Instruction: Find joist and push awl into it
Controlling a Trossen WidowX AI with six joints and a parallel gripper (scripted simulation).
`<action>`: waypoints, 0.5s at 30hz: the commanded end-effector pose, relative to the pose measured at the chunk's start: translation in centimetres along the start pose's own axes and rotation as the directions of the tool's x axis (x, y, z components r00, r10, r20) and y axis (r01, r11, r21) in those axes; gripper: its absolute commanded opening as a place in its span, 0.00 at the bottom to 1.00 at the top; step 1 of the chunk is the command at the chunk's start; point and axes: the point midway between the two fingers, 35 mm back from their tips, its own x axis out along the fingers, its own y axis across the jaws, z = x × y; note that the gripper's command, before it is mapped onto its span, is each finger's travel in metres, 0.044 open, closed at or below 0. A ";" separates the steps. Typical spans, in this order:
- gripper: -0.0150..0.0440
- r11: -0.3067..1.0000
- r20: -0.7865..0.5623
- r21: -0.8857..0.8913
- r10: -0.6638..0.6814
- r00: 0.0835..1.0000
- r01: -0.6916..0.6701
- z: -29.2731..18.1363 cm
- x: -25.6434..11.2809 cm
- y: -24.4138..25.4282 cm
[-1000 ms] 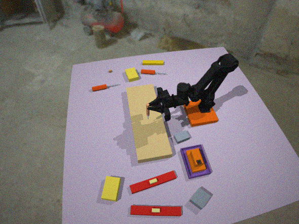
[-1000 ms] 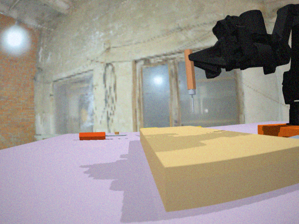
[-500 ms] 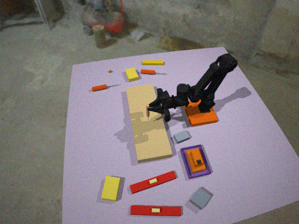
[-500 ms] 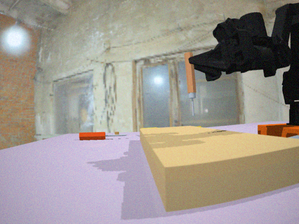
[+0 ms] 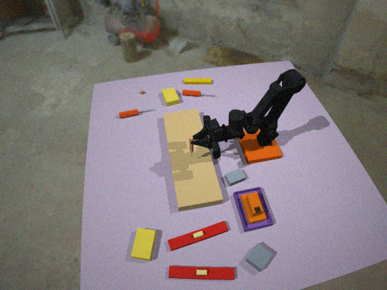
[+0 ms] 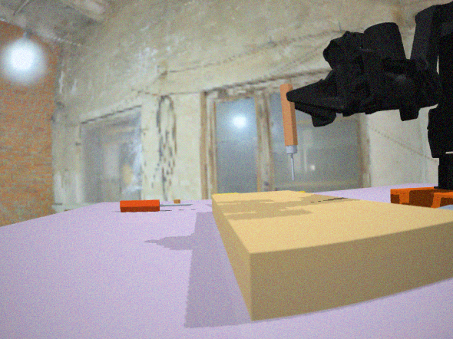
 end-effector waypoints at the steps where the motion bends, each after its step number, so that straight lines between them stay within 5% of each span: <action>1: 0.25 1.000 0.006 -0.002 -0.001 1.000 0.001 -0.1 0.0 0.0; 15: 0.25 1.000 0.006 -0.002 -0.001 1.000 0.001 -0.7 0.0 0.0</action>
